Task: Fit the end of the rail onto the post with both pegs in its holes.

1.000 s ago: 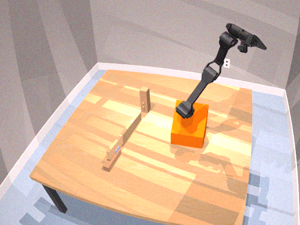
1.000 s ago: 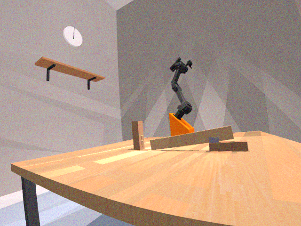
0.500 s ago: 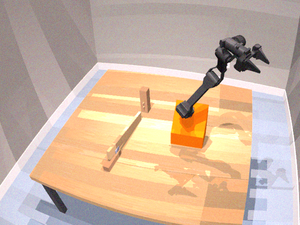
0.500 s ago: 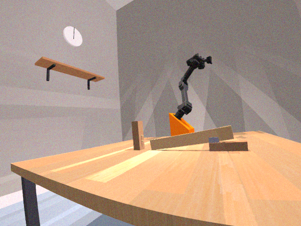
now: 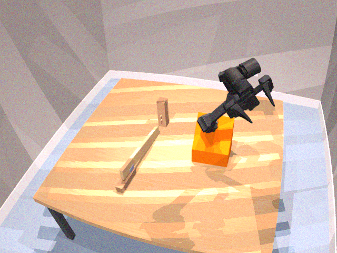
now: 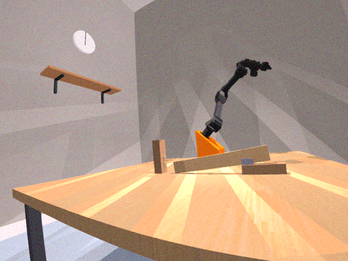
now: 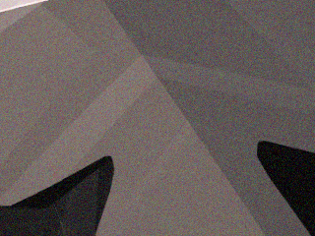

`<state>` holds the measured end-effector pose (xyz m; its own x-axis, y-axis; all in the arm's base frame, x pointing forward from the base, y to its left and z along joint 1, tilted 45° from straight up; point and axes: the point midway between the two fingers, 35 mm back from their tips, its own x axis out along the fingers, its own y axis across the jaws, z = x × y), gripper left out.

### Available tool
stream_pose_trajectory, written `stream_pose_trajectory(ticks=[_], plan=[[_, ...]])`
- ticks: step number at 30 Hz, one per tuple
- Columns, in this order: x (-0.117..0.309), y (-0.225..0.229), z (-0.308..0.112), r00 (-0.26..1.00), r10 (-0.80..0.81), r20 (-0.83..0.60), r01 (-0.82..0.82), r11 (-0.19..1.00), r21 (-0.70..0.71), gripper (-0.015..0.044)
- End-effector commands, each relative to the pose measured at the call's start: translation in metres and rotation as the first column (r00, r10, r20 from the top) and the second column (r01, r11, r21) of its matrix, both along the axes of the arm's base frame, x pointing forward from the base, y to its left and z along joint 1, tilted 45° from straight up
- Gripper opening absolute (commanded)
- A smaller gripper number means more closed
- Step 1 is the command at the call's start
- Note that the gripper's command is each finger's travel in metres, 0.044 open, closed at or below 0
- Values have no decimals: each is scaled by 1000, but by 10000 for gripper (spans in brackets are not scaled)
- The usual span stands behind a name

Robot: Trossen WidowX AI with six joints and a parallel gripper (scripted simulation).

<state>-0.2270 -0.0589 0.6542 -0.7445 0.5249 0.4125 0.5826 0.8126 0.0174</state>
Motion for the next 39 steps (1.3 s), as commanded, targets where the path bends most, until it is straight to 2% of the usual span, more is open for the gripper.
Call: stream_pose_trajectory(ticks=[1,11,17,22,29,39], plan=[[16,24,6,996,-14,-92,7,998,-67,440],[136,154,20,908,-198,-369,73,942,-326,440],[220,217,5,797,-336,-502,79,881,-466,440],[279,248,-14,675,-425,-603,46,840,-540,440],[368,286,-60,488,-559,-670,-7,766,-643,440],[496,312,-165,139,-738,-661,-146,644,-750,440]])
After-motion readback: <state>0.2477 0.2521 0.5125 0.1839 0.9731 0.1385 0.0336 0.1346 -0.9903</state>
